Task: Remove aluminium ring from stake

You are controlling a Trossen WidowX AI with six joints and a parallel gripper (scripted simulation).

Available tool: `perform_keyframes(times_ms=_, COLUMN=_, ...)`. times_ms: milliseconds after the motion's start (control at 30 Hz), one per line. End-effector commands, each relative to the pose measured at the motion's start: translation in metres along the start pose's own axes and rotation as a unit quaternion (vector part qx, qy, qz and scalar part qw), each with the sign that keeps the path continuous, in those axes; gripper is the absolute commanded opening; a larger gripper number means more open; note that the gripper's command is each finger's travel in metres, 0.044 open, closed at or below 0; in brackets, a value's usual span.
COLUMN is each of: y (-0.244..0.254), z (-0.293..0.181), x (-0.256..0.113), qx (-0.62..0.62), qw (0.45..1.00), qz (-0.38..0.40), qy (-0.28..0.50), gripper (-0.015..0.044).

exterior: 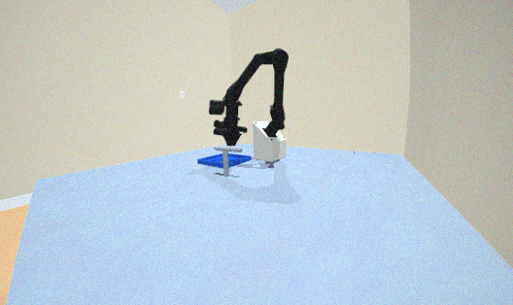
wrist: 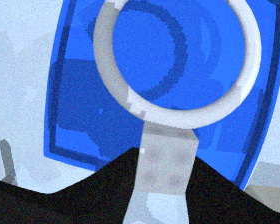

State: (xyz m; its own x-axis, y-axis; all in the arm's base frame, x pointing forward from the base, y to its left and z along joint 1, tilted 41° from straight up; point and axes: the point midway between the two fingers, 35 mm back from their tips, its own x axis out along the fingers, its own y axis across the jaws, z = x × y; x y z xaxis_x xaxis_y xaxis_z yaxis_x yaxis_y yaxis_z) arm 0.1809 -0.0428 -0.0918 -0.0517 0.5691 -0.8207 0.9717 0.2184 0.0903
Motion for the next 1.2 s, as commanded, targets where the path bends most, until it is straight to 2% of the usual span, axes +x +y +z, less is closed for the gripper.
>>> perform_keyframes(times_ms=0, y=-0.005, z=0.002, x=0.002, qx=-0.007, qw=1.000, qz=0.003, qy=0.003, gripper=0.0000)
perform_keyframes(times_ms=200, y=-0.004, z=-0.001, x=0.029, qx=-0.007, qw=1.000, qz=0.003, qy=0.004, gripper=0.0000)
perform_keyframes(times_ms=333, y=-0.005, z=-0.002, x=0.032, qx=-0.007, qw=1.000, qz=0.003, qy=0.004, gripper=0.0000)
perform_keyframes(times_ms=833, y=-0.005, z=-0.002, x=0.027, qx=-0.009, qw=1.000, qz=0.000, qy=0.004, gripper=0.0394)
perform_keyframes(times_ms=900, y=-0.003, z=0.001, x=0.018, qx=-0.009, qw=1.000, qz=0.000, qy=0.003, gripper=0.0440)
perform_keyframes(times_ms=1067, y=-0.004, z=0.010, x=-0.061, qx=-0.008, qw=1.000, qz=-0.001, qy=0.002, gripper=0.0440)
perform_keyframes(times_ms=1167, y=-0.006, z=0.009, x=-0.072, qx=-0.008, qw=1.000, qz=-0.001, qy=0.002, gripper=0.0440)
